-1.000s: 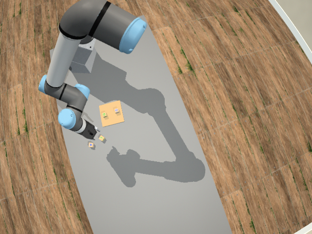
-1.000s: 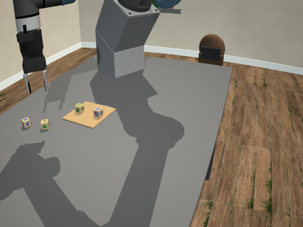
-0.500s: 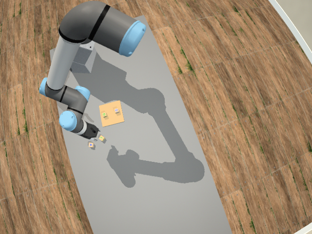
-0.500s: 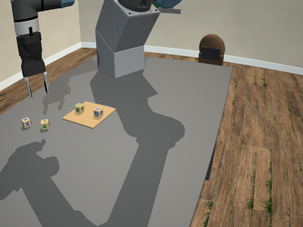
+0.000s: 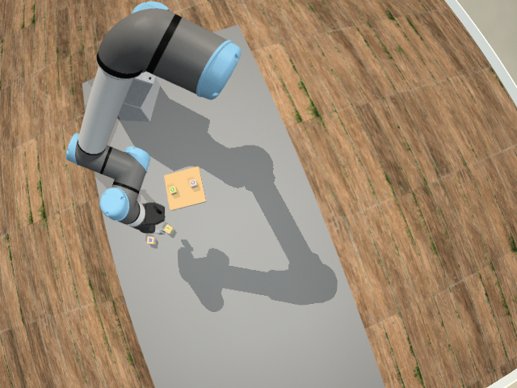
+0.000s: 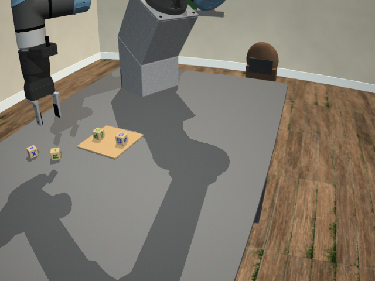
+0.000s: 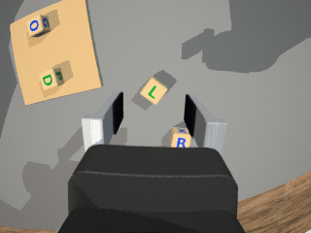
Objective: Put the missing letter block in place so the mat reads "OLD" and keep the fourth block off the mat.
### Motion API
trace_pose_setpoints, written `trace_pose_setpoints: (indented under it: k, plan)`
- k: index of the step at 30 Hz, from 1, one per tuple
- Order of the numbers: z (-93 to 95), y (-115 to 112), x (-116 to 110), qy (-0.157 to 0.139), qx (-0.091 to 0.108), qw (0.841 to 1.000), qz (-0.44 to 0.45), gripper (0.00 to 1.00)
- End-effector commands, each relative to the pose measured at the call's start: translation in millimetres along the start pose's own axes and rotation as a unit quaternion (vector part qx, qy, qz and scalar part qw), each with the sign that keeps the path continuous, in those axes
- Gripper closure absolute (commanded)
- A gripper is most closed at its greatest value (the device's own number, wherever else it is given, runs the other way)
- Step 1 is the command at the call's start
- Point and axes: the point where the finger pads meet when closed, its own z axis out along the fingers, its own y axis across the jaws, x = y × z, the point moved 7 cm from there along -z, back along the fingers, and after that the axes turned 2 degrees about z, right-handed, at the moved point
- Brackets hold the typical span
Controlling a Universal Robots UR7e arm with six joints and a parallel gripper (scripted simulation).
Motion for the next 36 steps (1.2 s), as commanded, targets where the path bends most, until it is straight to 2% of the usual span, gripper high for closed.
trace_pose_setpoints:
  k: [1,5,20,22,36]
  plan:
    - [4.5,1,0,0.0,-0.001,0.998,-0.07,0.0]
    - [5.9,0,0,0.0,-0.001,0.996,-0.092,0.0]
    - [18.2,0,-2,-0.001,-0.001,0.961,-0.276,0.0]
    - [18.2,0,-2,-0.001,-0.001,0.961,-0.276,0.0]
    - [29.8,1,-6,-0.001,-0.001,0.901,-0.434,0.0]
